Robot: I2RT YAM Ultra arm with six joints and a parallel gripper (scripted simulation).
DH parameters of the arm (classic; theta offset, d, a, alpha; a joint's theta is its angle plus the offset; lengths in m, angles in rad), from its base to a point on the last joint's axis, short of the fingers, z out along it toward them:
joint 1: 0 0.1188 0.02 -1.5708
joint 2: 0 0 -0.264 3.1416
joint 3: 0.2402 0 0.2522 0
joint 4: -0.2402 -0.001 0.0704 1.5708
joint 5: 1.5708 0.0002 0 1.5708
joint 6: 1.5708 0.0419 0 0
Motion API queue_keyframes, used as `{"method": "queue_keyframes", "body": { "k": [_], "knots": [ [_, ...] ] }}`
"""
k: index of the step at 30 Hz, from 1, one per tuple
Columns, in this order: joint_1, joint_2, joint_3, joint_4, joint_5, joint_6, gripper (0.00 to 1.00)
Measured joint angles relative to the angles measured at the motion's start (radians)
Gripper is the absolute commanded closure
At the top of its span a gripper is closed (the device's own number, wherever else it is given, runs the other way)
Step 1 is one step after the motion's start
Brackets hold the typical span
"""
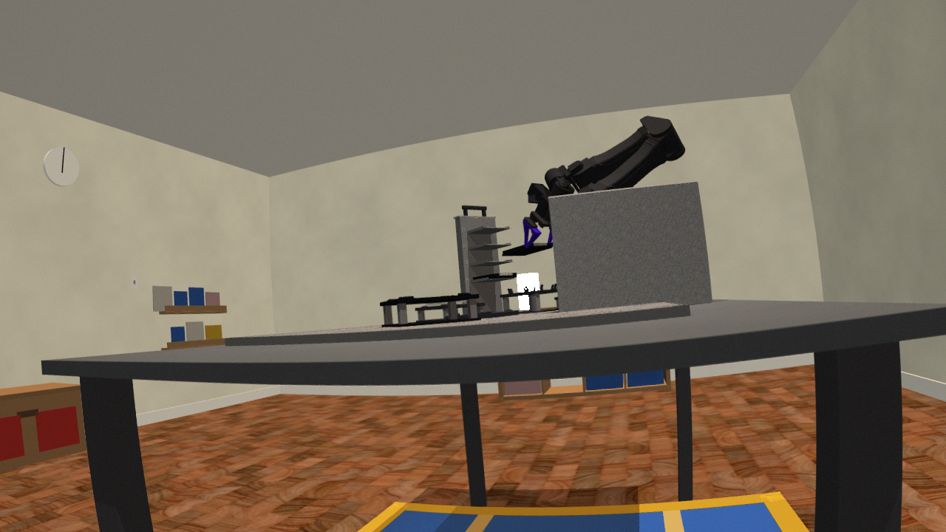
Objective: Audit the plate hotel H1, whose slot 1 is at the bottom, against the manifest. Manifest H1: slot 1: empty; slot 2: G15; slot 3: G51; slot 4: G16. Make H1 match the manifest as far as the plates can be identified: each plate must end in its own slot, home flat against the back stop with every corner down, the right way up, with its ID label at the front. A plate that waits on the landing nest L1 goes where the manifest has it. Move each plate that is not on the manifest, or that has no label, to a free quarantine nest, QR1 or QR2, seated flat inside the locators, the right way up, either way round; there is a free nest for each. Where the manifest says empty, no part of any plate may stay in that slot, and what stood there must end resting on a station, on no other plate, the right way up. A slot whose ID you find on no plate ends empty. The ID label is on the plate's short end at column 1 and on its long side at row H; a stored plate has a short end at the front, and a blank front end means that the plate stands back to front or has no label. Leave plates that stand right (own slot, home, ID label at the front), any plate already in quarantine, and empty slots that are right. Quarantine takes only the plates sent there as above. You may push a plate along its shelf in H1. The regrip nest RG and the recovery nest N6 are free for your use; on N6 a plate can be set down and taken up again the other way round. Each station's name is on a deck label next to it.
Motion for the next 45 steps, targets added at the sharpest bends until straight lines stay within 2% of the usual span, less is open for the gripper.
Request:
{"method": "queue_keyframes", "body": {
  "k": [45],
  "knots": [
    [-0.038, 0.228, 0.103, 0.134, -0.036, -0.01, 0.14]
  ]
}}
